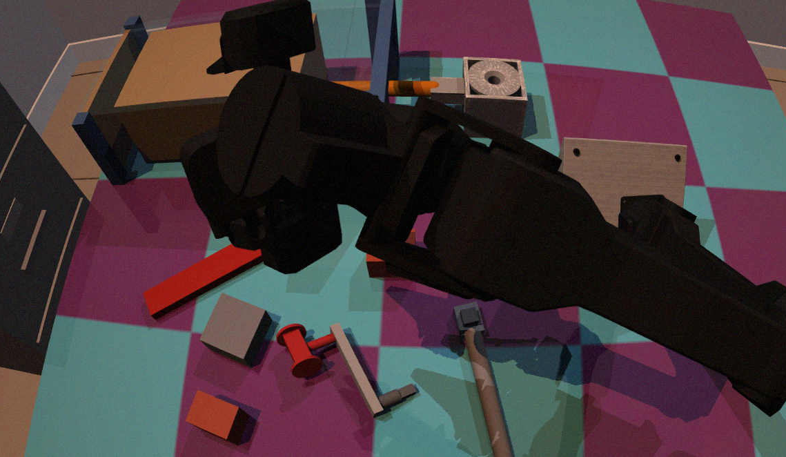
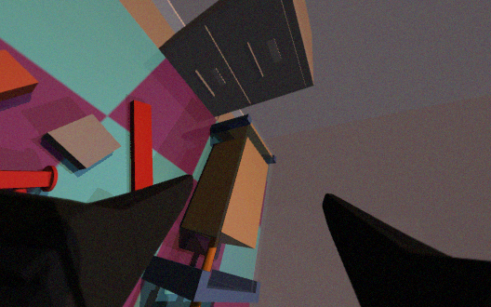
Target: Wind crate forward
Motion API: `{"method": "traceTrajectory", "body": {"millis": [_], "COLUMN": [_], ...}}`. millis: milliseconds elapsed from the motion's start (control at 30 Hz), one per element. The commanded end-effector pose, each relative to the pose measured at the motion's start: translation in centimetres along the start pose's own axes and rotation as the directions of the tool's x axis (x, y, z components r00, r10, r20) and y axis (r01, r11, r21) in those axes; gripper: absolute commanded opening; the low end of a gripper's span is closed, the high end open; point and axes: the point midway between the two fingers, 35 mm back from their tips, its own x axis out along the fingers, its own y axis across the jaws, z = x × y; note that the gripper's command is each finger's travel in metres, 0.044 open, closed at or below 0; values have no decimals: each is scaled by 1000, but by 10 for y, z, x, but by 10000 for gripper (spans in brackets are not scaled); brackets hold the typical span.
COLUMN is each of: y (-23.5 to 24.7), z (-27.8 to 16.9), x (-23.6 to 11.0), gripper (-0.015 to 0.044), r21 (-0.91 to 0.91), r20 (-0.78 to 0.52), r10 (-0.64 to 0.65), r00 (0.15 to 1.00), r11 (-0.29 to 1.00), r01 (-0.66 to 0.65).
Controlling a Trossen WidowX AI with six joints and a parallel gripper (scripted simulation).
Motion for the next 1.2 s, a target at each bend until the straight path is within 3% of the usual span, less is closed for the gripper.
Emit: {"method": "traceTrajectory", "body": {"millis": [0,133,300,433,567,633,1167], "y": [66,122,183,228,269,276,298], "z": [-15,-32,-52,-67,-82,-84,-93], "x": [28,39,40,34,22,20,35], "gripper": [440,440,440,440,440,440,440], "r21": [-328,-551,-725,-811,-863,-870,-870], "r20": [-91,-176,-263,-321,-364,-369,-369], "r10": [256,454,640,757,842,854,854], "r00": [962,874,722,568,399,366,366], "r11": [905,690,363,89,-143,-179,-178], "r01": [-272,-469,-586,-578,-485,-461,-460]}}
